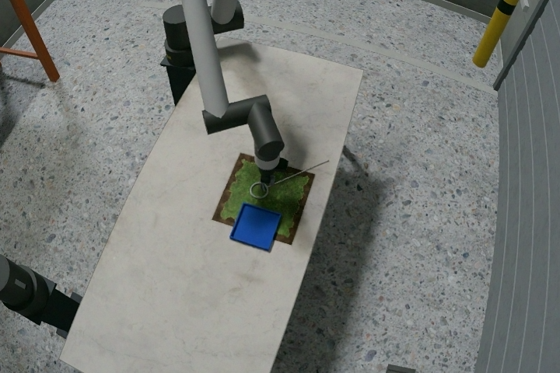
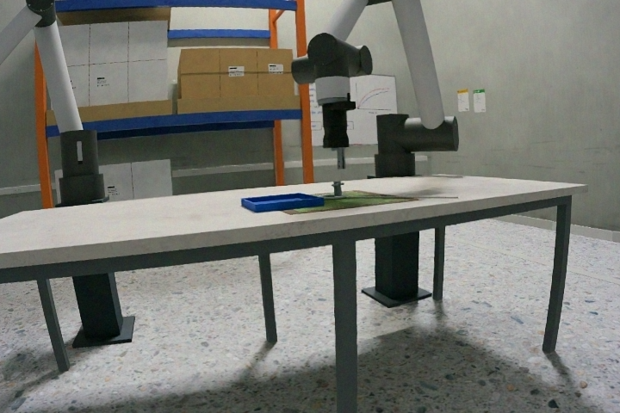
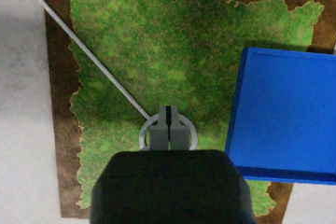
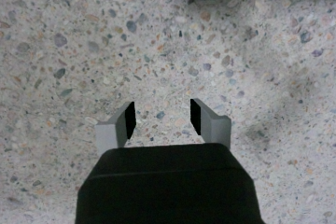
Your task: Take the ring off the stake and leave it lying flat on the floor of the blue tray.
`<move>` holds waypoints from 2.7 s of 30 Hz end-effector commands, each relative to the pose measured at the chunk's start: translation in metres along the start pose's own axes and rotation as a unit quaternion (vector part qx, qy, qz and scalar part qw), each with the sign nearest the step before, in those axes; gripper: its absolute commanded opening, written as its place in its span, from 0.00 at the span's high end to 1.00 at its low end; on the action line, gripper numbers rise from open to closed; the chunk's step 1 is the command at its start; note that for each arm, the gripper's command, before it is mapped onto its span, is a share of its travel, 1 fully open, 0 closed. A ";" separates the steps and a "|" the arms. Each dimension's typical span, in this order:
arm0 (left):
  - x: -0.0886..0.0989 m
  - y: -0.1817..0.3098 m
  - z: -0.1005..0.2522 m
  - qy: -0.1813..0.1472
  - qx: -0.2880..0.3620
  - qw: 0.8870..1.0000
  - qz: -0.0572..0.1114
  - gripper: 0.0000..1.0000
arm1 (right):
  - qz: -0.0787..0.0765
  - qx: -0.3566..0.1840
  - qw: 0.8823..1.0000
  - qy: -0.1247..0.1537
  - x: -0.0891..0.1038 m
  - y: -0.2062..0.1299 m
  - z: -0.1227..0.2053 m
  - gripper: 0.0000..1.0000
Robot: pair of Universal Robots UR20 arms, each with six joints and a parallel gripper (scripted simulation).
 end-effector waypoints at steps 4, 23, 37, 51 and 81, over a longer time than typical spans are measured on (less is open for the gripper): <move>0.001 0.001 0.000 0.000 0.000 1.000 -0.001 1.00 | 0.000 0.000 1.000 -0.001 0.001 0.000 0.000 0.00; -0.010 0.001 0.000 0.000 0.000 1.000 -0.001 1.00 | 0.000 0.000 1.000 -0.001 0.001 0.000 0.000 0.00; -0.036 0.001 0.000 0.000 0.000 1.000 -0.001 1.00 | 0.000 0.000 1.000 -0.001 0.001 0.000 0.000 0.00; -0.063 0.001 0.000 0.000 0.000 1.000 -0.001 1.00 | 0.000 0.000 1.000 -0.001 0.001 0.000 0.000 0.00; -0.077 0.001 0.000 0.000 0.000 1.000 -0.001 1.00 | 0.000 0.000 1.000 -0.001 0.001 0.000 0.000 0.00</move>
Point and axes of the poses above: on each arm, the point where the finger pads meet when closed, its own x axis back along the fingers, its own y axis across the jaws, z = x × y, the point moved 9 cm from there along x, back along the fingers, and after that the axes turned 14 degrees about x, right-handed, at the moved point
